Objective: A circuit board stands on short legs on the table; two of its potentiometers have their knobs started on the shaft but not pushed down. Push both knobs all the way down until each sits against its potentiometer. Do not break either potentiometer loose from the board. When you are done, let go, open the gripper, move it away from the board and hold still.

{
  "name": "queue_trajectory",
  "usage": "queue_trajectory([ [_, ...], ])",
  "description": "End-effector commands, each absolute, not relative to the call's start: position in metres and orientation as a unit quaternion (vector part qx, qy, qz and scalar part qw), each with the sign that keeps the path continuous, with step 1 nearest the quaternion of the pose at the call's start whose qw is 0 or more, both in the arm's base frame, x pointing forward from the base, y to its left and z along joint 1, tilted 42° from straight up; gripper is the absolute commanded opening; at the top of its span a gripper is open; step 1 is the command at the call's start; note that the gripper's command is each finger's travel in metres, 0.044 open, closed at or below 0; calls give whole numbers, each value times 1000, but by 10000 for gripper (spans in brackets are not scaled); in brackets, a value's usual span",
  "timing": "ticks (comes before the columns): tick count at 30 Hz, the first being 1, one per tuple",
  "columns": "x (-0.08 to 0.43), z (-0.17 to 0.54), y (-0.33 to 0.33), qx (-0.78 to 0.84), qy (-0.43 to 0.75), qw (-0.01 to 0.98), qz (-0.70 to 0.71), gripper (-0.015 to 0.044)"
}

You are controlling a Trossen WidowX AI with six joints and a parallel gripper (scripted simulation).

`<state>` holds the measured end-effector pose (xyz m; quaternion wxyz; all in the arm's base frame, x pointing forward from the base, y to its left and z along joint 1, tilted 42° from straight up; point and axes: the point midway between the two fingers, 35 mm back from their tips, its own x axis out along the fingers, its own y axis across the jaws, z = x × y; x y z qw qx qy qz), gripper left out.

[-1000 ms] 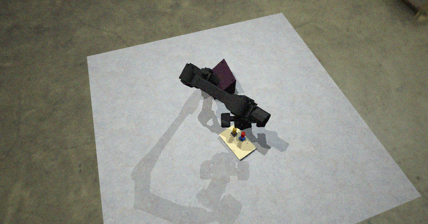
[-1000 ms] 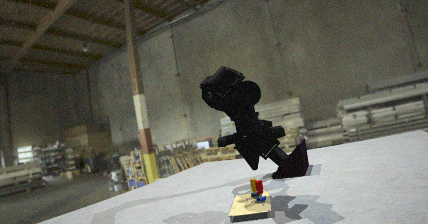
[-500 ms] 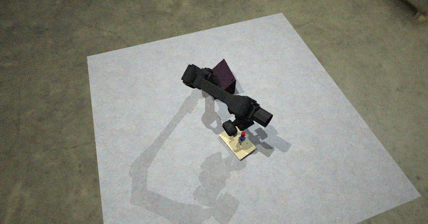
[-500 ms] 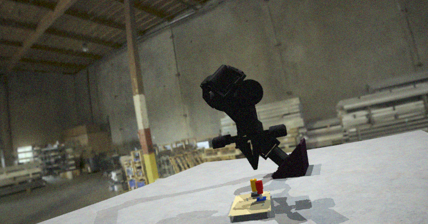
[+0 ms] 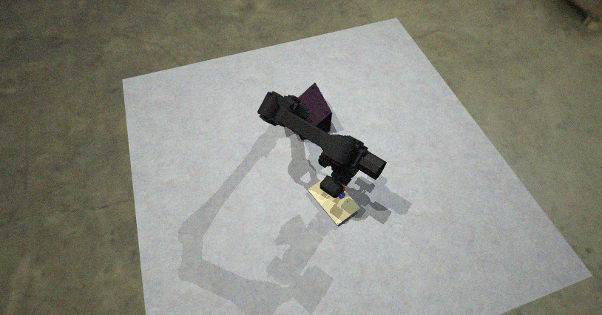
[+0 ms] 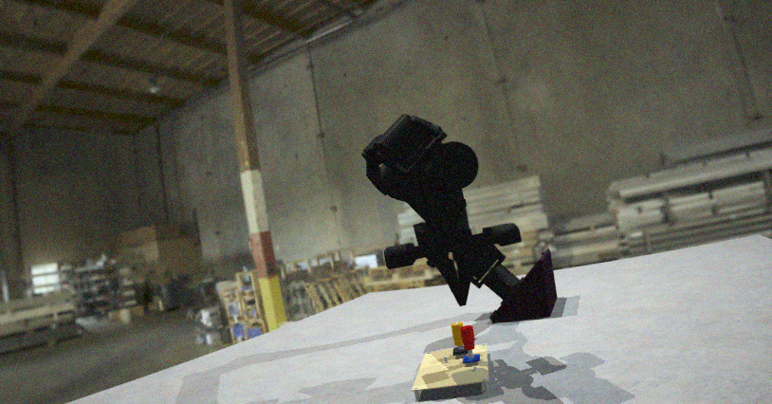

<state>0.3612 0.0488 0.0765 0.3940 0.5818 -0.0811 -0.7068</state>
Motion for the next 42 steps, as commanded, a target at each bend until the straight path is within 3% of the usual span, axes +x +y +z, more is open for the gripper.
queue_trajectory([
  [1,363,72,46,577,-79,401,-707,0],
  [42,363,54,32,575,-94,397,-709,0],
])
